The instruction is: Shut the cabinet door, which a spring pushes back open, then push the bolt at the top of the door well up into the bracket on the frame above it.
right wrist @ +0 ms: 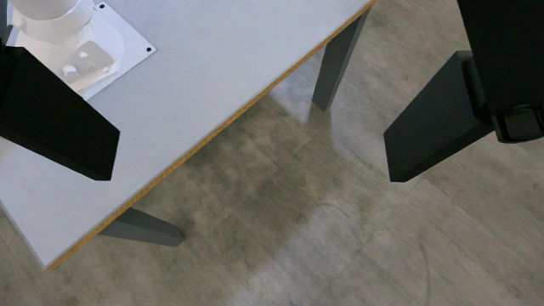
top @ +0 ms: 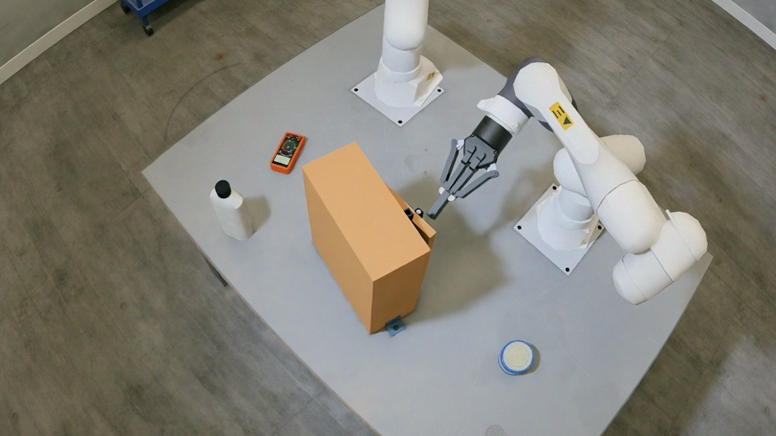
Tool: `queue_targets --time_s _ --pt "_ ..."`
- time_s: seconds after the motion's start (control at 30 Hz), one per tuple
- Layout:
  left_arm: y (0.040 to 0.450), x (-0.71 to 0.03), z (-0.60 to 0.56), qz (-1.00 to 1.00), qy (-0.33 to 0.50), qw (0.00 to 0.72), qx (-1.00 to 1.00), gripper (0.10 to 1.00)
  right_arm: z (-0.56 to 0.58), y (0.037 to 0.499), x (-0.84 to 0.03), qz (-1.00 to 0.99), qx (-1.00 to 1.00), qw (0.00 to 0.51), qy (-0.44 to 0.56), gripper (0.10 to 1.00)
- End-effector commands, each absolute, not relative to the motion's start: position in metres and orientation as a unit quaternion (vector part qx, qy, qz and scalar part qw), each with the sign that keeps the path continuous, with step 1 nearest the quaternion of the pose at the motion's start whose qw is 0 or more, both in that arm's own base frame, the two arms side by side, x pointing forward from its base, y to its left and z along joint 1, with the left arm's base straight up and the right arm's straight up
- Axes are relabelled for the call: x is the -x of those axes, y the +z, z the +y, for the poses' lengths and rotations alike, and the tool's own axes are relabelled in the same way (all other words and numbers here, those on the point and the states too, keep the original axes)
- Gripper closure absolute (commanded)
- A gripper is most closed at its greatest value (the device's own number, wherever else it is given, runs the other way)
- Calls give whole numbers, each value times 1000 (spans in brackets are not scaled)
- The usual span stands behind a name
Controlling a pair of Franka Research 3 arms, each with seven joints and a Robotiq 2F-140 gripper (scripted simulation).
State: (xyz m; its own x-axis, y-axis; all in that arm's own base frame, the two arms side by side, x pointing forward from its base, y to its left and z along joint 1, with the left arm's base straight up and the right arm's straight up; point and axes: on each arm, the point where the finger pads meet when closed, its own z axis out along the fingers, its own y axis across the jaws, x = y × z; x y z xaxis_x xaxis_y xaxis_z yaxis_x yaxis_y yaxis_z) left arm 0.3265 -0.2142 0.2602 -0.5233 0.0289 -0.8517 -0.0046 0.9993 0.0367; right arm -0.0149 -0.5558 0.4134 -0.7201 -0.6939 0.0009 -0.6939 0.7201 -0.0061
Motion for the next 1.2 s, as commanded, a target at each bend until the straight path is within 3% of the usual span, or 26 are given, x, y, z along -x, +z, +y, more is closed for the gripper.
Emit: queue_targets --time_s 0.0,1.17 --pt "258 -324 -216 866 -16 500 -27 999 -556 413 15 927 374 1 -3 98" --pt "256 -322 -219 866 -16 500 -27 999 -556 413 15 927 374 1 -3 98"
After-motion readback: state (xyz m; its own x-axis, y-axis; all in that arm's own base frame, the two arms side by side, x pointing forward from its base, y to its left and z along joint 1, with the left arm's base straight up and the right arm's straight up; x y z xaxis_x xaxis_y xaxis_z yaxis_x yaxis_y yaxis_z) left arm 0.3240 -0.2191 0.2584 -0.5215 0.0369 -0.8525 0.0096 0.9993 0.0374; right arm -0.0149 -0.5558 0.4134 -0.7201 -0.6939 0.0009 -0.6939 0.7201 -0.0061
